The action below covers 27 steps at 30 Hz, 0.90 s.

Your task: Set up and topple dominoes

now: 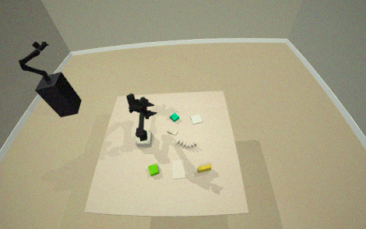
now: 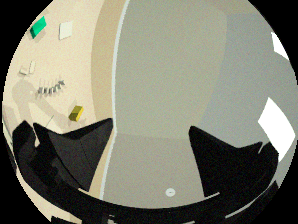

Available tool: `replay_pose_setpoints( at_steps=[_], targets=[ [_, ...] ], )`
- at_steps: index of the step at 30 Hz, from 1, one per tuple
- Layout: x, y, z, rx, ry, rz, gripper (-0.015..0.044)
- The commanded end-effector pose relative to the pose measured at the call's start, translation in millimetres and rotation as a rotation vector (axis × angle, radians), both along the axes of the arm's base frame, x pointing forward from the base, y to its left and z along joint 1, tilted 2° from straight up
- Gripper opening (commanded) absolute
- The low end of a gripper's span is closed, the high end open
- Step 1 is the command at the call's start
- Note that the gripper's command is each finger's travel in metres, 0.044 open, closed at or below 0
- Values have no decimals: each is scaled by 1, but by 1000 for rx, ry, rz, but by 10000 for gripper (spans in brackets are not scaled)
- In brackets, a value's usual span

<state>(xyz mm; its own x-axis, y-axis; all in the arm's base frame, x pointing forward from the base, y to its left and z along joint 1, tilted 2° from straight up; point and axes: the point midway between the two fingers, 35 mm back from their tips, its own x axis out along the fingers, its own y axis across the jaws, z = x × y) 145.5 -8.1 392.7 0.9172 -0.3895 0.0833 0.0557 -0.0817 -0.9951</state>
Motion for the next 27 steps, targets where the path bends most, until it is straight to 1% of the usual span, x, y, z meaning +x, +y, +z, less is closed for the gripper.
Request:
replay_pose_setpoints(
  at_steps=[1, 2, 4, 8, 12, 16, 21, 27],
  targets=[
    [0, -1, 0, 4, -2, 1, 426],
    [-1, -3, 1, 16, -8, 4, 440],
    [-4, -13, 3, 66, -28, 15, 440],
    [-4, -49, 5, 269, -69, 61, 440],
    [13, -80, -9, 506, -51, 121, 440],
    [37, -94, -30, 706, 11, 171, 440],
    [78, -108, -66, 902, 159, 178, 440],
    [135, -90, -131, 1057, 450, 174, 440]
  ],
)
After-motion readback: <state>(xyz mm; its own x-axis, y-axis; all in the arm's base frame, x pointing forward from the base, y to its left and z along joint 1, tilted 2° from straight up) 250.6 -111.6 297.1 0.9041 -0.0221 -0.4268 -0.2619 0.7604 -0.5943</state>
